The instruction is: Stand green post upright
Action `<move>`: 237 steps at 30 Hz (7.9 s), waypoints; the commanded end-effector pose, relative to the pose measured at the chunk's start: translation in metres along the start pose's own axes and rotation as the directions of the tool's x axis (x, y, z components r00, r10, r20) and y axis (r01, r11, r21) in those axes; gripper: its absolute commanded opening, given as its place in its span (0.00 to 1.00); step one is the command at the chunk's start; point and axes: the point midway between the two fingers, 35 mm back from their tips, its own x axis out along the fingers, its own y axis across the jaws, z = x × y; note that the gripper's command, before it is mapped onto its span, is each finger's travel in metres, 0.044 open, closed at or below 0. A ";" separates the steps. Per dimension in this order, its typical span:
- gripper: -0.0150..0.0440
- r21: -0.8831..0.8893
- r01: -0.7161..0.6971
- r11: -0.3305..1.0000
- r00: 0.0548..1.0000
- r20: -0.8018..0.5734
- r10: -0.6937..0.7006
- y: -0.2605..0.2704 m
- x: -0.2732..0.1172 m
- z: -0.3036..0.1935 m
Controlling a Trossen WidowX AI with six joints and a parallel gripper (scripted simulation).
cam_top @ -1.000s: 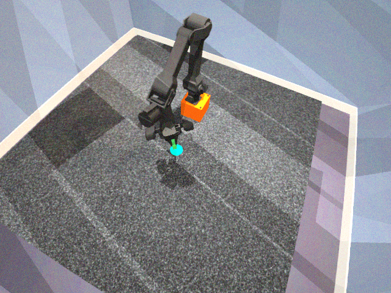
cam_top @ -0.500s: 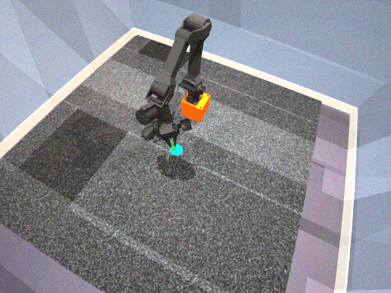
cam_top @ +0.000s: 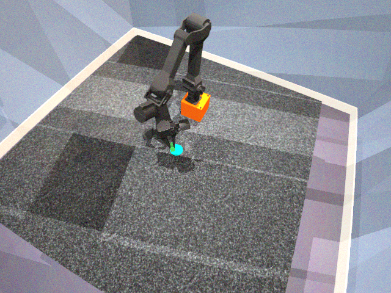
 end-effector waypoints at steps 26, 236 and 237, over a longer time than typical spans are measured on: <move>0.29 -0.009 -0.022 1.000 0.977 0.213 0.024 -0.005 -0.003 -0.005; 0.65 -0.225 0.072 0.972 0.692 0.713 0.113 0.012 0.026 -0.097; 0.69 -0.225 0.072 0.972 0.692 0.713 0.113 0.012 0.026 -0.097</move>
